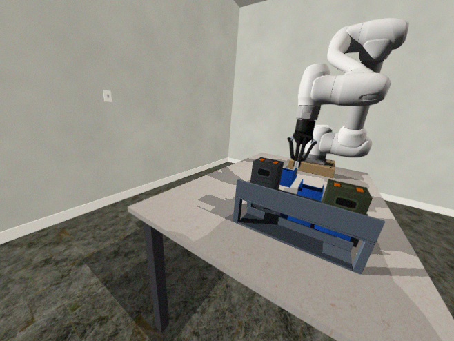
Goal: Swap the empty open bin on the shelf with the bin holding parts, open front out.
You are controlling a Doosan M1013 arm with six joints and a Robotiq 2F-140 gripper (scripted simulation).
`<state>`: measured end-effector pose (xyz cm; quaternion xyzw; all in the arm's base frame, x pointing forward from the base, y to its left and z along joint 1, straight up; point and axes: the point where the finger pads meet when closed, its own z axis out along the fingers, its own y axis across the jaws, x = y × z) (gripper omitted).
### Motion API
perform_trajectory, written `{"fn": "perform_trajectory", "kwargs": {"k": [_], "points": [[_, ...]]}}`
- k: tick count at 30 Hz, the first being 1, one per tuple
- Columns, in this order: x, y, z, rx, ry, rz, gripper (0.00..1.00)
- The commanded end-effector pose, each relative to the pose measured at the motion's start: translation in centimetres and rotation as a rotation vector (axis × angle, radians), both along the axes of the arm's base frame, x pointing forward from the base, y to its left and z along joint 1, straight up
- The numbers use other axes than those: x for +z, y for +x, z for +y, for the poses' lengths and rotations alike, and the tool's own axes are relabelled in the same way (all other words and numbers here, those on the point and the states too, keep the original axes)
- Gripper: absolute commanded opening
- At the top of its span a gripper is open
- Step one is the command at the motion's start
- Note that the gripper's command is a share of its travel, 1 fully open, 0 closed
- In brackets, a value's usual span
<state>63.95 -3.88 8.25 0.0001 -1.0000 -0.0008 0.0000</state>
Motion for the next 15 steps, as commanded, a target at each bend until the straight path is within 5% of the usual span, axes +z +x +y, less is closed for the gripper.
{"fn": "perform_trajectory", "kwargs": {"k": [1, 15], "points": [[0.53, 0.00, 0.00, 0.000, 0.000, 0.000, 0.10], [1.51, 0.00, 0.00, 0.000, 0.000, 0.000, 0.10]]}}
